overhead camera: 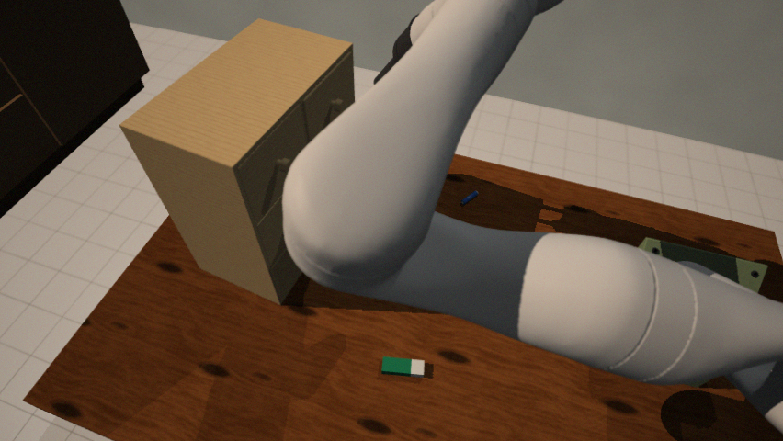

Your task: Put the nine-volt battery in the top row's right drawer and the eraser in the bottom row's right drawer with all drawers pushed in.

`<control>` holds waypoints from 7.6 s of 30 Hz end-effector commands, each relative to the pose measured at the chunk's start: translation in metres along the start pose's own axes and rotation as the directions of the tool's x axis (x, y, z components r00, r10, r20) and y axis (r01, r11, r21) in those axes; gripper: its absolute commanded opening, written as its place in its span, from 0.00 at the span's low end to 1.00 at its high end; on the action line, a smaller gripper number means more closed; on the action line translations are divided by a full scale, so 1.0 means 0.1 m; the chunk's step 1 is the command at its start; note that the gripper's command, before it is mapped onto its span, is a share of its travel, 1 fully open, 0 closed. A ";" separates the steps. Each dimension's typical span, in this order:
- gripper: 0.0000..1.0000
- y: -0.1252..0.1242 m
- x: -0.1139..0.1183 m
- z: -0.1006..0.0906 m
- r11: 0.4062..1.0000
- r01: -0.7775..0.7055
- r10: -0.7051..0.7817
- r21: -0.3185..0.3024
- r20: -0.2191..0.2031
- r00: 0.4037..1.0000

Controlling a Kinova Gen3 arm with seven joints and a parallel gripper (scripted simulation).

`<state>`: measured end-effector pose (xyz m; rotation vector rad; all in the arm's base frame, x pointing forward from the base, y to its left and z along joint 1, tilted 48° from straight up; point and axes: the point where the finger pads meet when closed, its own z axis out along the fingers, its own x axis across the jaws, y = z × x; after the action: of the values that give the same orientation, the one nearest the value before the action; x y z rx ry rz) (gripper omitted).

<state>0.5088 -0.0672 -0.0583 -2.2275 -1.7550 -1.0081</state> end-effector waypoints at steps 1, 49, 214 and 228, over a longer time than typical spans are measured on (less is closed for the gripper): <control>0.67 0.16 -0.03 0.04 0.998 -0.025 0.026 -0.056 0.026 0.999; 0.67 -0.39 -0.70 -0.28 -0.087 -0.751 0.994 -0.655 -0.005 -0.111; 0.75 -2.55 3.15 0.03 -0.769 -0.456 0.272 -0.449 0.416 -0.868; 0.75 -2.55 3.15 0.03 -0.769 -0.456 0.272 -0.449 0.416 -0.868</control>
<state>0.3105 0.2716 0.0445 -2.0501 1.3262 0.7959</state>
